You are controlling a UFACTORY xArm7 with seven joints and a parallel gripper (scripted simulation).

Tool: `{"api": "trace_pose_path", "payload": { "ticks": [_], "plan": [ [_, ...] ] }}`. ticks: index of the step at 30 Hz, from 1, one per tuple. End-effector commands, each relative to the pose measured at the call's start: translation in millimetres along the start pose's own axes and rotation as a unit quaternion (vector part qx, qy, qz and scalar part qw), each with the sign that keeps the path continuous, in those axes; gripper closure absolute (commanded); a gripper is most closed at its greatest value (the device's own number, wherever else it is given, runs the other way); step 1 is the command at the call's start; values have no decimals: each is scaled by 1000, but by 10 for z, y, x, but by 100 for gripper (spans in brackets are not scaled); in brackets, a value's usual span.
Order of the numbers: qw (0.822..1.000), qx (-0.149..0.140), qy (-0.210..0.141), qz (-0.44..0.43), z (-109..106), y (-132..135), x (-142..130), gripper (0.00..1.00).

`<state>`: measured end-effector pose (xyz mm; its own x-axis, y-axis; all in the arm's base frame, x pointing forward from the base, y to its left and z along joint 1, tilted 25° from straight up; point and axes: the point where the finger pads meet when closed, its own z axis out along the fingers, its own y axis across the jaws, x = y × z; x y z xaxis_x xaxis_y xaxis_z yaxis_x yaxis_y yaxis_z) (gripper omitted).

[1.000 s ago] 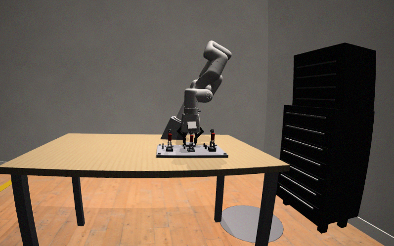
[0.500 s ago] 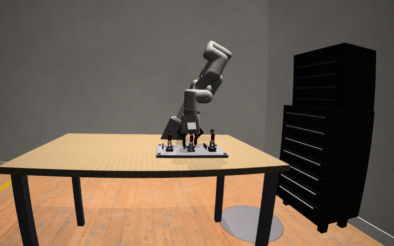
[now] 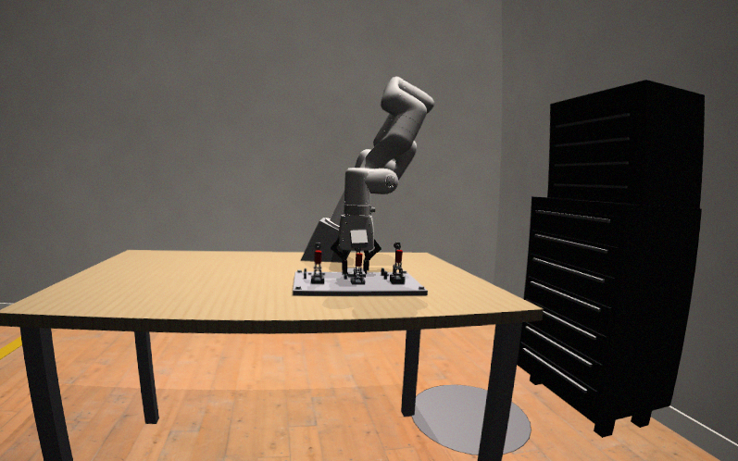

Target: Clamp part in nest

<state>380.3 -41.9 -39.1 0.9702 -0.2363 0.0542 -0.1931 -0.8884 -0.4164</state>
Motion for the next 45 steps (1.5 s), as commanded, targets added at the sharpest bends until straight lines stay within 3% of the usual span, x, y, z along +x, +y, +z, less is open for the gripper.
{"api": "trace_pose_path", "payload": {
  "ticks": [1,34,35,45],
  "plan": [
    [1000,0,2,0,-11,6,14,100],
    [1000,0,2,0,-11,28,36,100],
    [1000,0,2,0,-11,28,36,0],
    [1000,0,2,0,-11,28,36,0]
  ]
}}
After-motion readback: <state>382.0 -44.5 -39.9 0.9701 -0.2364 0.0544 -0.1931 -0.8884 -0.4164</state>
